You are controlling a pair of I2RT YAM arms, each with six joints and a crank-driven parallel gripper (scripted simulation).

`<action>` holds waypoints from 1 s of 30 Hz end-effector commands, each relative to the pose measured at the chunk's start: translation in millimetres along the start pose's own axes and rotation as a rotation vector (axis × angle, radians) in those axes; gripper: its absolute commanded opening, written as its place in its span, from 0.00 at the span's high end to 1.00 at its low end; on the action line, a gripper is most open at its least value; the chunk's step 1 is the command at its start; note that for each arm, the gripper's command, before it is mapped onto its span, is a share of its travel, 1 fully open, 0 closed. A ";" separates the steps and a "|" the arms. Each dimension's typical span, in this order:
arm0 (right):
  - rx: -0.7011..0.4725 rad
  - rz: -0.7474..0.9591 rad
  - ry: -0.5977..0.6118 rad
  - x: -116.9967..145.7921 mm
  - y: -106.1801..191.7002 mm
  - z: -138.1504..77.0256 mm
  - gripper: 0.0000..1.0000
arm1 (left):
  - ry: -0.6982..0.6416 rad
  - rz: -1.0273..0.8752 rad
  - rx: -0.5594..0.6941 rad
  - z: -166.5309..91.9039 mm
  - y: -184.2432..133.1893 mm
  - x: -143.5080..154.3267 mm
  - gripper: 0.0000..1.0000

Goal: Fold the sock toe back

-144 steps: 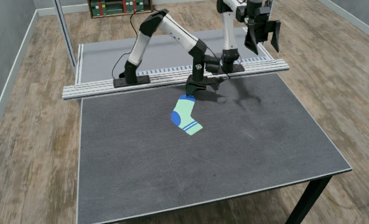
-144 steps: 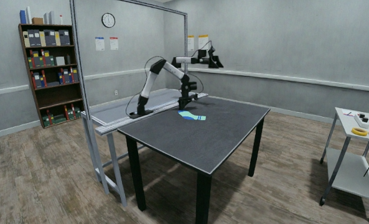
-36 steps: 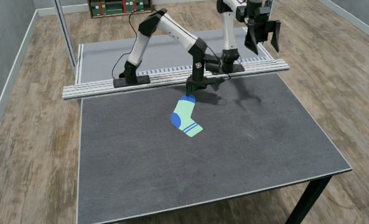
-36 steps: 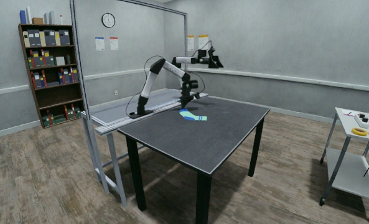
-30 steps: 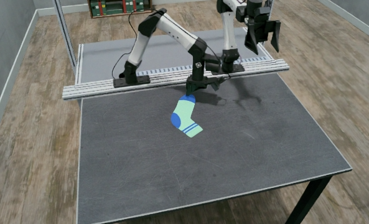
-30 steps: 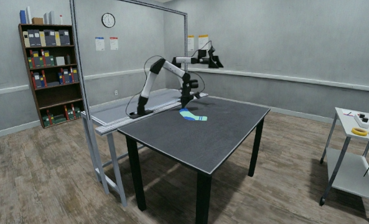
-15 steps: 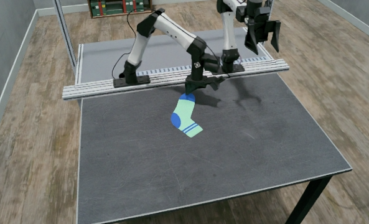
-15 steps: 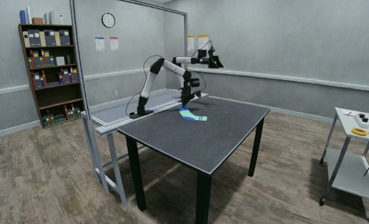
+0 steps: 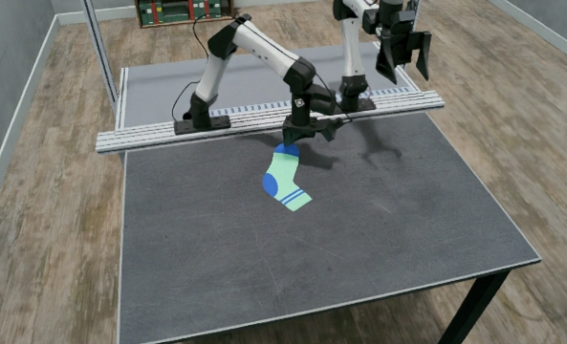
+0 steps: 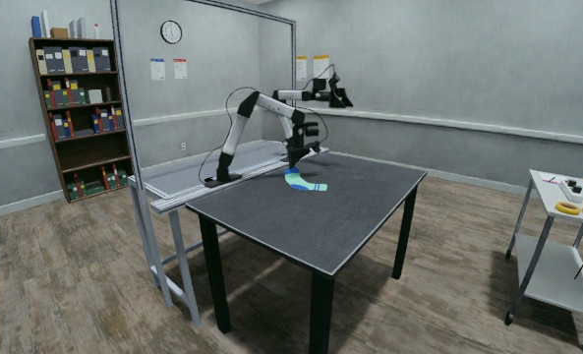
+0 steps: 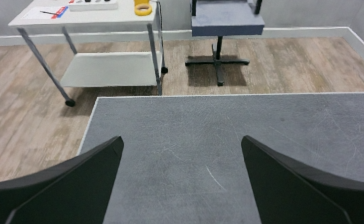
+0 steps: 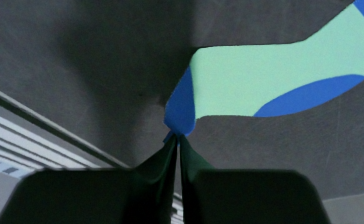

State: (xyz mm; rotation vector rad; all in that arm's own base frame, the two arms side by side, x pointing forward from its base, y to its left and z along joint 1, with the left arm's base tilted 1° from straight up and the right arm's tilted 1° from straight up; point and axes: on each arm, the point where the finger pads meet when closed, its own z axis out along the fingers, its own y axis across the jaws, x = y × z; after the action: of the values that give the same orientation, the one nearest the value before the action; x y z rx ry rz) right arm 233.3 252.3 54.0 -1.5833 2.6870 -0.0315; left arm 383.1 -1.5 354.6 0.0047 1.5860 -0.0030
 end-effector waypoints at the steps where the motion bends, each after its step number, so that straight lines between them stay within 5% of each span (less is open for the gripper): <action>1: -0.028 -0.016 0.050 7.3 13.9 10.1 0.98 | -0.015 -0.001 -0.005 -0.8 1.5 -5.8 0.00; 12: -0.002 -0.023 -0.007 0.9 5.7 -4.2 0.98 | -0.015 -0.001 -0.005 -0.8 1.5 -5.8 0.00; 23: -0.175 -0.058 0.029 -0.4 -16.4 -4.6 0.98 | -0.015 -0.001 -0.005 -0.8 1.5 -5.8 0.00; 30: -0.136 -0.045 0.011 -6.5 -14.9 -5.2 0.98 | -0.015 -0.001 -0.005 -0.8 1.5 -5.8 0.00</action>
State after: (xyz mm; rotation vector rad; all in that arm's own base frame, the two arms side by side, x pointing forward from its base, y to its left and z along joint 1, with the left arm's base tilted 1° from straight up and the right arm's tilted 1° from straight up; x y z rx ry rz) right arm 249.0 245.7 56.9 -1.6586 2.7285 0.1218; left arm 383.1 -1.5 354.6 0.0047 1.5860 -0.0030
